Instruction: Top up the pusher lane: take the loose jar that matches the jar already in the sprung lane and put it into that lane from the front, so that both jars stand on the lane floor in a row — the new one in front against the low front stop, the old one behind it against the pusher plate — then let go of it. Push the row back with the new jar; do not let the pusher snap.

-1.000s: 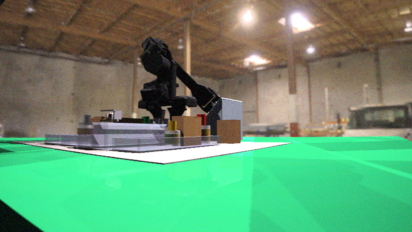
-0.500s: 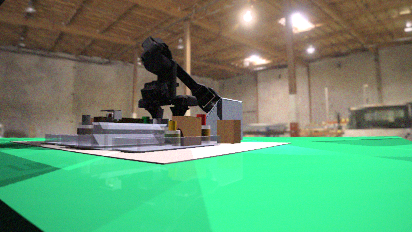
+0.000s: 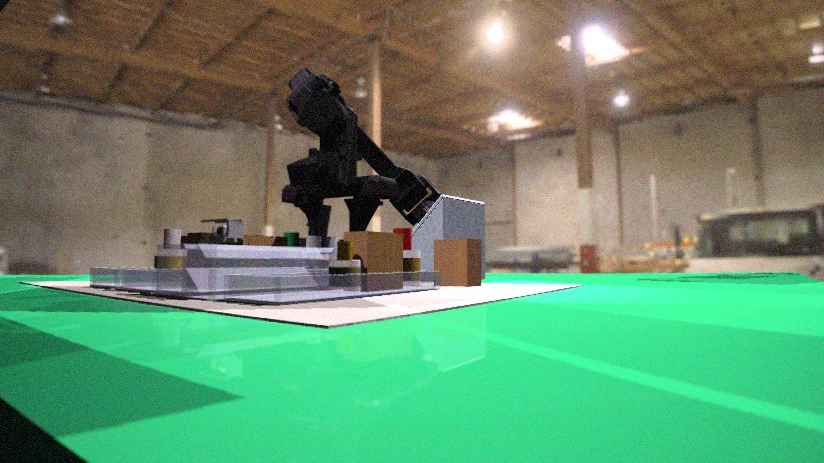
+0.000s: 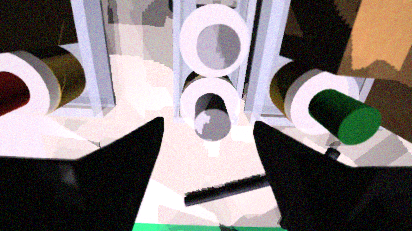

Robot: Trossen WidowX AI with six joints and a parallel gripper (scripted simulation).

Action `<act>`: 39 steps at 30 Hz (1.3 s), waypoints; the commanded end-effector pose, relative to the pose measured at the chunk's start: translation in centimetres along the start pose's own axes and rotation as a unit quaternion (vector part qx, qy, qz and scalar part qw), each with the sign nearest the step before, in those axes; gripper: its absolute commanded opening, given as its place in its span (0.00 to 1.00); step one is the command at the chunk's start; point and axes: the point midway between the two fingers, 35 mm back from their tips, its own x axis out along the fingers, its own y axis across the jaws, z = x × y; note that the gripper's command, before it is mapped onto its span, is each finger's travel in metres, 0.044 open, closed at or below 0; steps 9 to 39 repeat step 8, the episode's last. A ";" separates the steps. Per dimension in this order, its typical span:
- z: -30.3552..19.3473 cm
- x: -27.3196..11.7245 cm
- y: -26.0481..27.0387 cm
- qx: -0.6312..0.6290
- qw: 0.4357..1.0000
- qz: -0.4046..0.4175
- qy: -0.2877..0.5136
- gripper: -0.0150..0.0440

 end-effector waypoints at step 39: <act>-3.6 0.0 0.1 0.000 1.000 0.001 0.003 0.76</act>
